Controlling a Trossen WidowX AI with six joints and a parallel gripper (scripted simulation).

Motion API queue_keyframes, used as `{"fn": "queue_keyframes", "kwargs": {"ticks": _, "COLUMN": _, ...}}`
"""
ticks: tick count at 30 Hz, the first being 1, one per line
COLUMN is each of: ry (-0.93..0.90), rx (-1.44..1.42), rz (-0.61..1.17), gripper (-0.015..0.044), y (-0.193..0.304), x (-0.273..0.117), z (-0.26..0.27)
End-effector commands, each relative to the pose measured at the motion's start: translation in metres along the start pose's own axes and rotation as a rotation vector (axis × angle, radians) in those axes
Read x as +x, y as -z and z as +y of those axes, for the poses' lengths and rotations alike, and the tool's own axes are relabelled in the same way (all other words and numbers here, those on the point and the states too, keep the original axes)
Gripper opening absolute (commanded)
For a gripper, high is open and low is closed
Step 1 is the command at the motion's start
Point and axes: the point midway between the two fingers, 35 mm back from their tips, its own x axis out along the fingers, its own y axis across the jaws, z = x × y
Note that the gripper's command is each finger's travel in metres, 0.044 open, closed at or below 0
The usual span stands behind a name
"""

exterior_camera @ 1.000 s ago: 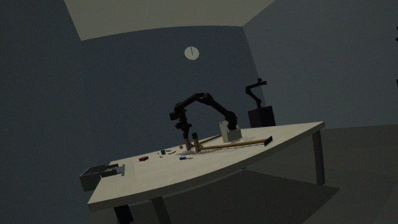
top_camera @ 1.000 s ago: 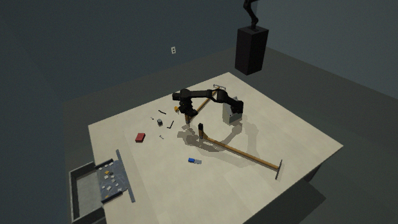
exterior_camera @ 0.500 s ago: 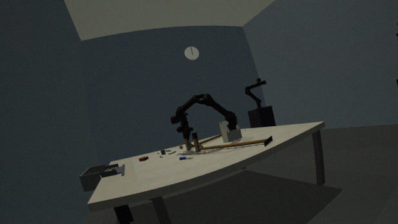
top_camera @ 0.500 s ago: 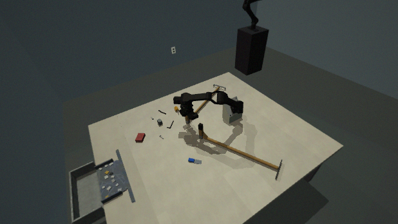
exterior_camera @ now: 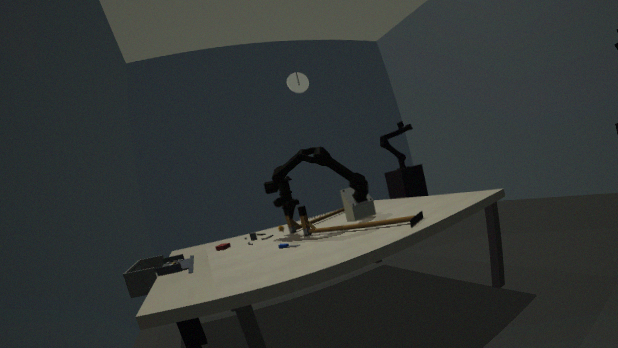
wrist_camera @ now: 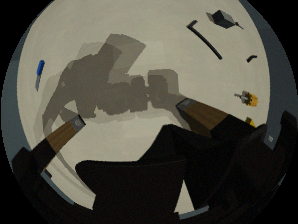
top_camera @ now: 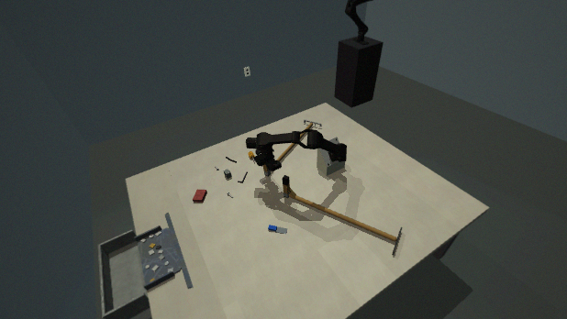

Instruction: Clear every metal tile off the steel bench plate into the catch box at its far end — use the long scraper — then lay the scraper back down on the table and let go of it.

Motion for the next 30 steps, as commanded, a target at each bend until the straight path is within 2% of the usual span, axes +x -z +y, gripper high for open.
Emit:
{"fn": "queue_keyframes", "kwargs": {"ticks": 1, "ry": 0.002, "rx": 0.000, "rz": 0.001, "gripper": 0.0000, "y": 0.000, "x": 0.000, "z": -0.009}}
{"fn": "queue_keyframes", "kwargs": {"ticks": 30, "ry": 0.018, "rx": -0.010, "rz": -0.011, "gripper": 0.0000, "y": -0.007, "x": -0.003, "z": -0.056}}
